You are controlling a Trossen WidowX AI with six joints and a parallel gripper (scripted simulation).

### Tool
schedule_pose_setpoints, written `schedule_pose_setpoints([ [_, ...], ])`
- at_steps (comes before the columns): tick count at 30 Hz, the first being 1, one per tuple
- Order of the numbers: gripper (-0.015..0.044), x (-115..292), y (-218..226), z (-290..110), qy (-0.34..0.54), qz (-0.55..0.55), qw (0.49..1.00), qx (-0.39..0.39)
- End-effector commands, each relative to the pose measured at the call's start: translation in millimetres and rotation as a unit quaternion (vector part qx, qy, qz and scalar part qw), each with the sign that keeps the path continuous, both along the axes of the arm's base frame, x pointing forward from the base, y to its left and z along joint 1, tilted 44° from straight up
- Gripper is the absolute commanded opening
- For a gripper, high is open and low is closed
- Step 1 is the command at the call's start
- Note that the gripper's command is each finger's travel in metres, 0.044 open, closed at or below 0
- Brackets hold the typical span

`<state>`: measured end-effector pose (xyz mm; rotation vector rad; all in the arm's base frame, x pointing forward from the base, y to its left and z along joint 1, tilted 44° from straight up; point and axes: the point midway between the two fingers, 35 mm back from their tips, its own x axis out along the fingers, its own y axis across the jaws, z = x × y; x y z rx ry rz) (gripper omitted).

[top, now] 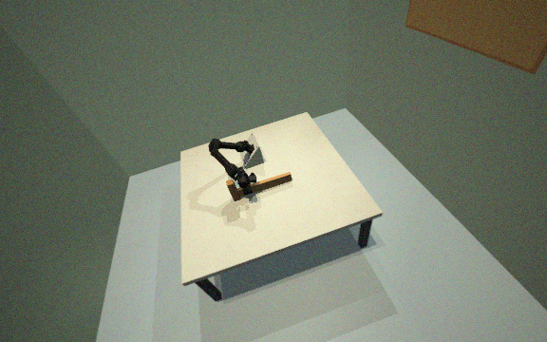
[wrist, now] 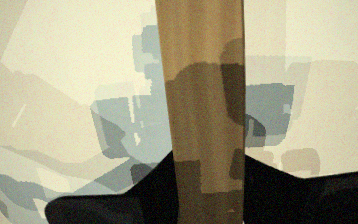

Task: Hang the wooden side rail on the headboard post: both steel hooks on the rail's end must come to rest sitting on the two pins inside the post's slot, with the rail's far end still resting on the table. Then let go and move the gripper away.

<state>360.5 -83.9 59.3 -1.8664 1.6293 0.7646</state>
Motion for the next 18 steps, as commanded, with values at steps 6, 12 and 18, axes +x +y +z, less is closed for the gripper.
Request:
schedule_pose_setpoints([
  [6, 0.0, 1.2, -0.5, 0.3, -0.003, 0.001, 1.0, -0.003],
  [12, 0.0, 1.3, -1.1, -0.3, -0.003, 0.001, 1.0, -0.003],
  [18, 0.0105, 0.2, -0.7, -1.2, 0.0, 0.001, 1.0, 0.0],
])
